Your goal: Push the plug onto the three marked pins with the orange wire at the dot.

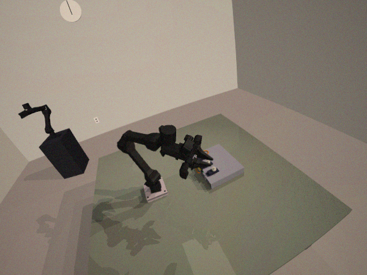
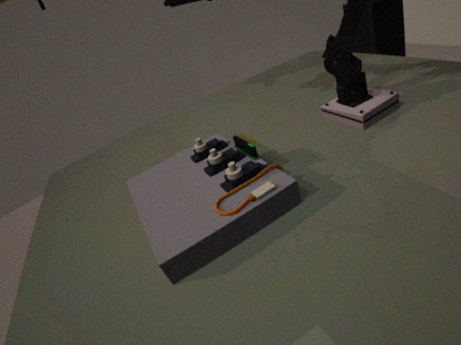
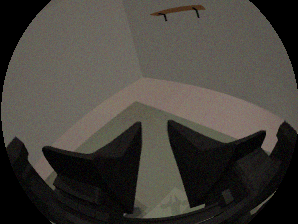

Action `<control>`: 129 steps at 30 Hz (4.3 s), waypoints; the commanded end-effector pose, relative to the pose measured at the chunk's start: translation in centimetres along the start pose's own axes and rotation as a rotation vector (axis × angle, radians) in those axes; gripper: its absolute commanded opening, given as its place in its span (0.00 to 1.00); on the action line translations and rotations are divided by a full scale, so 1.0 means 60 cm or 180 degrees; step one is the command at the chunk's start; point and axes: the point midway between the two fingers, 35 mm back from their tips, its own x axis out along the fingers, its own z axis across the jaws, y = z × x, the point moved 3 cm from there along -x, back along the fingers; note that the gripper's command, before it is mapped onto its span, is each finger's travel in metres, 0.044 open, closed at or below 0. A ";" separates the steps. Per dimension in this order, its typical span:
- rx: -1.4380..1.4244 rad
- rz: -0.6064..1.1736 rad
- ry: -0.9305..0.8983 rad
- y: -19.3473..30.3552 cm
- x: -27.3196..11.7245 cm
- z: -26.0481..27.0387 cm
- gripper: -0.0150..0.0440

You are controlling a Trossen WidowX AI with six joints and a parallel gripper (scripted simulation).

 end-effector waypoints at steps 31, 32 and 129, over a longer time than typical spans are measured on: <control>-0.0577 -0.0501 -0.1561 0.114 -0.067 0.245 0.45; -0.0586 -0.0517 -0.1607 0.118 -0.072 0.251 0.45; -0.2572 0.4046 -0.1359 0.589 -0.142 0.532 0.25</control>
